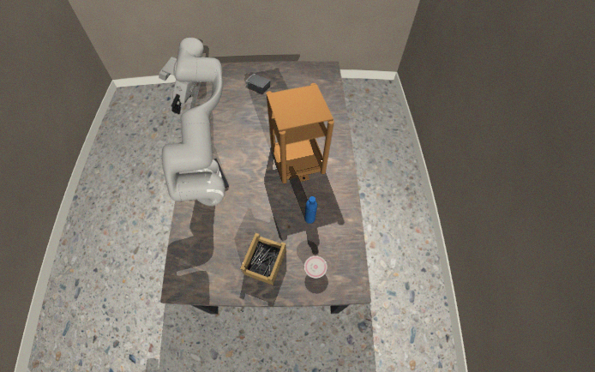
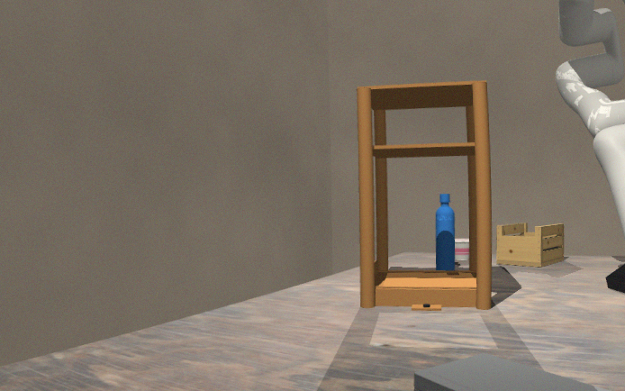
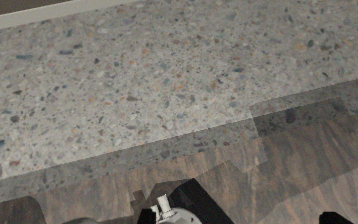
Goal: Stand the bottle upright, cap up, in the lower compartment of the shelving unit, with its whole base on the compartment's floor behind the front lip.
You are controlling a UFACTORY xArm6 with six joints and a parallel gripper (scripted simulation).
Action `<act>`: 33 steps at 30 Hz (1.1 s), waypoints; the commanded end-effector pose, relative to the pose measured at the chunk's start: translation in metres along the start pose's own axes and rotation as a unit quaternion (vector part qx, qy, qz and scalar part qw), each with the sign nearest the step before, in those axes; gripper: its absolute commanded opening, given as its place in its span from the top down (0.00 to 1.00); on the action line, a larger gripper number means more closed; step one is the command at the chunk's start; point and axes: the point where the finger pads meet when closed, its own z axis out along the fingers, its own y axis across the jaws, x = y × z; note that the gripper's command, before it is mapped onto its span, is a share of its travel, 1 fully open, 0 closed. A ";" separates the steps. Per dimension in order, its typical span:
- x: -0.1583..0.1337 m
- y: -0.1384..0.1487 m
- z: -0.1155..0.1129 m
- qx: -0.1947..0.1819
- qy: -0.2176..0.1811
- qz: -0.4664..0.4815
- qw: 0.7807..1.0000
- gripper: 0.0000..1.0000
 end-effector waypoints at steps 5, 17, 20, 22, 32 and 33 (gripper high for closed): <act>-0.054 0.049 -0.030 -0.061 0.001 0.075 0.995 0.00; -0.148 0.086 -0.066 -0.131 -0.015 0.181 0.975 0.00; -0.176 0.090 -0.075 -0.146 -0.022 0.209 0.967 0.00; -0.185 0.091 -0.077 -0.151 -0.025 0.219 0.964 0.00; -0.269 0.087 -0.100 -0.187 -0.054 0.300 0.934 0.00; -0.278 0.085 -0.102 -0.190 -0.058 0.308 0.930 0.00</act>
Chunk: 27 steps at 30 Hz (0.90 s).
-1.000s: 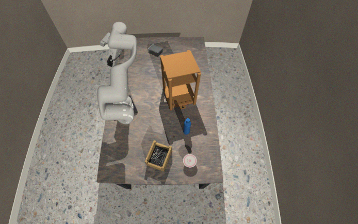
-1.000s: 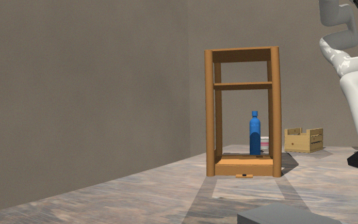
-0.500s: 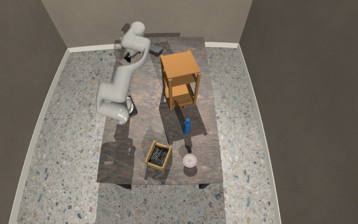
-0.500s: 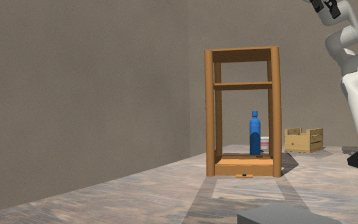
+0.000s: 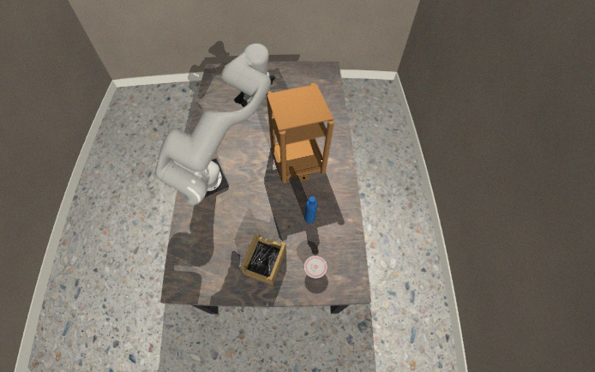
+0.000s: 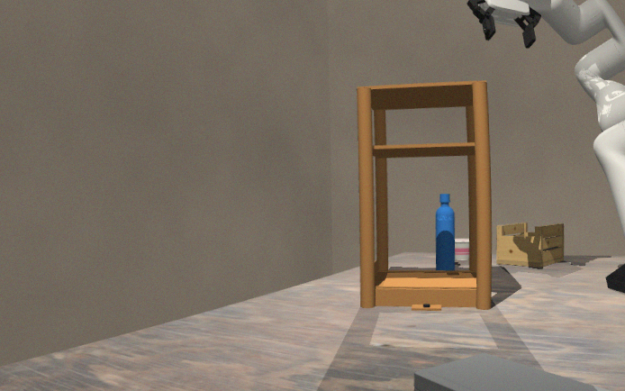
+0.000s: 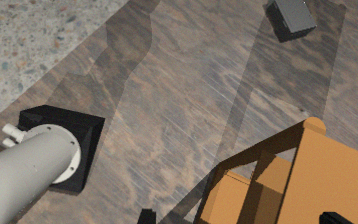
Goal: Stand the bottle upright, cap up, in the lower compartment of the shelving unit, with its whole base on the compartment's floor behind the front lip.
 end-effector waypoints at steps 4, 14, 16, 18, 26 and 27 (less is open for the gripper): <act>-0.066 0.033 -0.008 -0.034 -0.031 0.066 0.997 0.00; -0.135 0.048 -0.016 -0.058 -0.071 0.128 0.988 0.00; -0.152 0.050 -0.019 -0.063 -0.082 0.142 0.984 0.00; -0.169 0.050 -0.021 -0.067 -0.092 0.156 0.981 0.00; -0.216 0.048 -0.029 -0.077 -0.124 0.195 0.970 0.00; -0.224 0.047 -0.030 -0.078 -0.129 0.201 0.968 0.00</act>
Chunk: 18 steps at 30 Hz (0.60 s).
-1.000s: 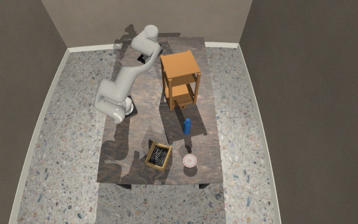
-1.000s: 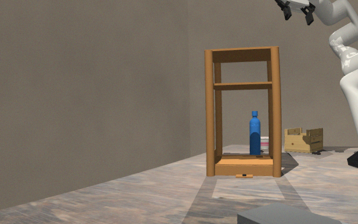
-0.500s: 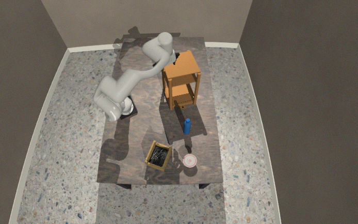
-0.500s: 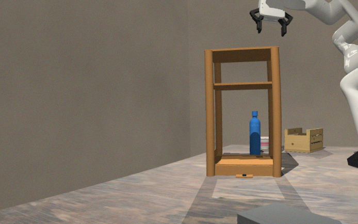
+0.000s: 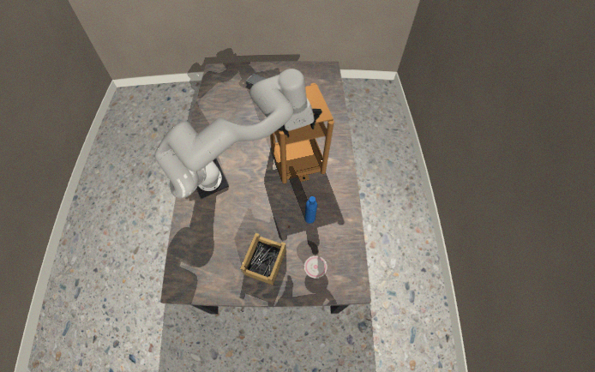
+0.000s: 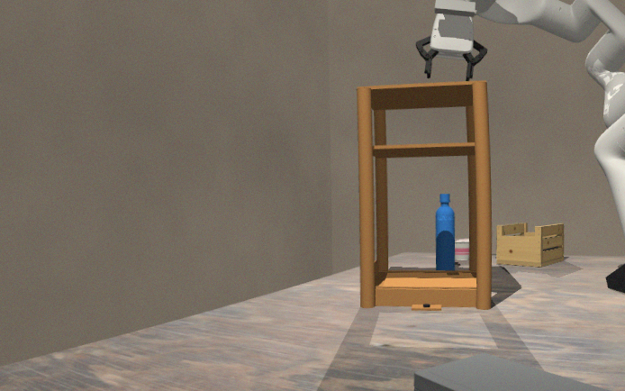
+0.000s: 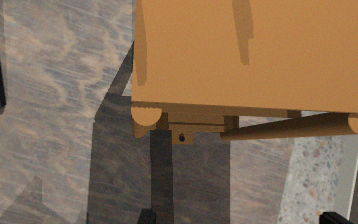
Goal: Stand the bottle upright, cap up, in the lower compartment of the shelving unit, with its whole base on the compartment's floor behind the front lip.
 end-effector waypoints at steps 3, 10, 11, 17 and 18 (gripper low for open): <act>-0.044 0.014 0.003 -0.011 -0.031 0.035 0.999 0.00; -0.093 0.020 0.004 -0.018 -0.068 0.071 0.995 0.00; -0.099 0.021 0.004 -0.019 -0.073 0.076 0.994 0.00; -0.112 0.020 0.016 -0.009 -0.080 0.072 0.994 0.00; -0.114 0.020 0.020 -0.006 -0.080 0.070 0.994 0.00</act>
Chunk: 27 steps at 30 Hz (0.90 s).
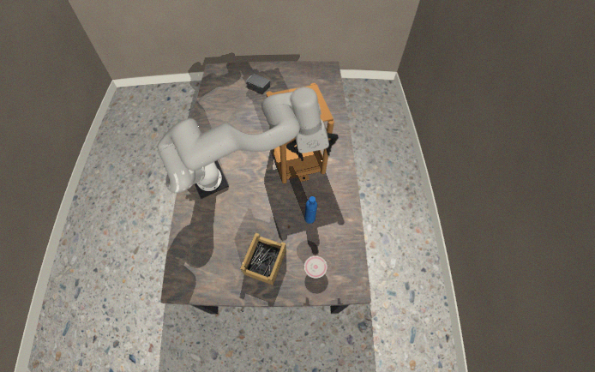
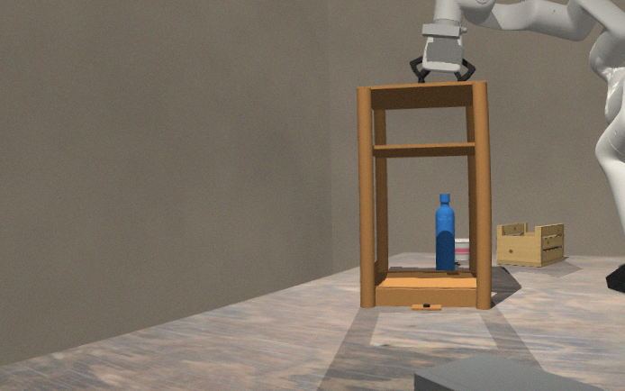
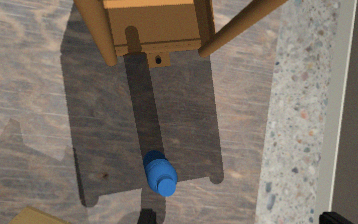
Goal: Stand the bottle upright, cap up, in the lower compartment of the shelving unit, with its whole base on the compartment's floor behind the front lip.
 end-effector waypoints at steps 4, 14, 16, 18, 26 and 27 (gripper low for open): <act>-0.011 0.000 0.028 0.020 -0.004 -0.017 1.000 0.00; -0.021 -0.004 0.056 0.041 -0.004 -0.036 0.998 0.00; -0.023 -0.005 0.062 0.046 -0.004 -0.040 0.998 0.00; -0.025 -0.006 0.067 0.050 -0.004 -0.043 0.998 0.00; -0.032 -0.011 0.086 0.065 -0.001 -0.054 0.996 0.00; -0.033 -0.012 0.088 0.066 -0.001 -0.056 0.996 0.00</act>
